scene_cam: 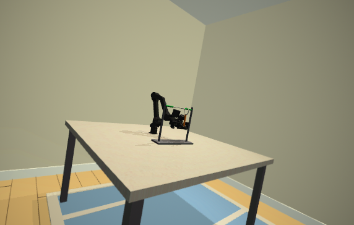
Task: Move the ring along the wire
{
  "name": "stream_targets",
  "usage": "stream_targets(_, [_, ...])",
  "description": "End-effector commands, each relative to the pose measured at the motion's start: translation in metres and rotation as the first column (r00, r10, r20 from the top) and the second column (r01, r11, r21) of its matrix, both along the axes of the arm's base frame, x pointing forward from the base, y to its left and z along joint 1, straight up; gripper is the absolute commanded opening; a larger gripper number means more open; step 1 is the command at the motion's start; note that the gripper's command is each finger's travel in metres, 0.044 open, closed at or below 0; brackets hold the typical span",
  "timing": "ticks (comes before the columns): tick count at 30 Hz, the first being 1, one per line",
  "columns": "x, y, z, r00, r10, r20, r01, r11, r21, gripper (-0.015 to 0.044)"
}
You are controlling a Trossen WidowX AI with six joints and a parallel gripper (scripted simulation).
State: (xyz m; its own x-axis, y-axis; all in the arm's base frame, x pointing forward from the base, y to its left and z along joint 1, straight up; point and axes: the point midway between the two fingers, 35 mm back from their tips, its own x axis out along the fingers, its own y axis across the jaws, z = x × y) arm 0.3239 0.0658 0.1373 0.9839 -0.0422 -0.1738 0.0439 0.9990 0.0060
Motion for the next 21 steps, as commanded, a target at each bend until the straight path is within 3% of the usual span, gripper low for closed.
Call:
stream_targets(1, [0.000, 0.000, 0.000, 1.000, 0.000, 0.000, 0.000, 1.000, 0.000, 0.0113])
stream_targets(3, [-0.001, 0.000, 0.000, 1.000, 0.000, 0.000, 0.000, 1.000, 0.000, 0.0160])
stream_targets(21, [-0.035, 0.003, 0.008, 1.000, -0.003, -0.003, 0.003, 1.000, 0.003, 0.0160])
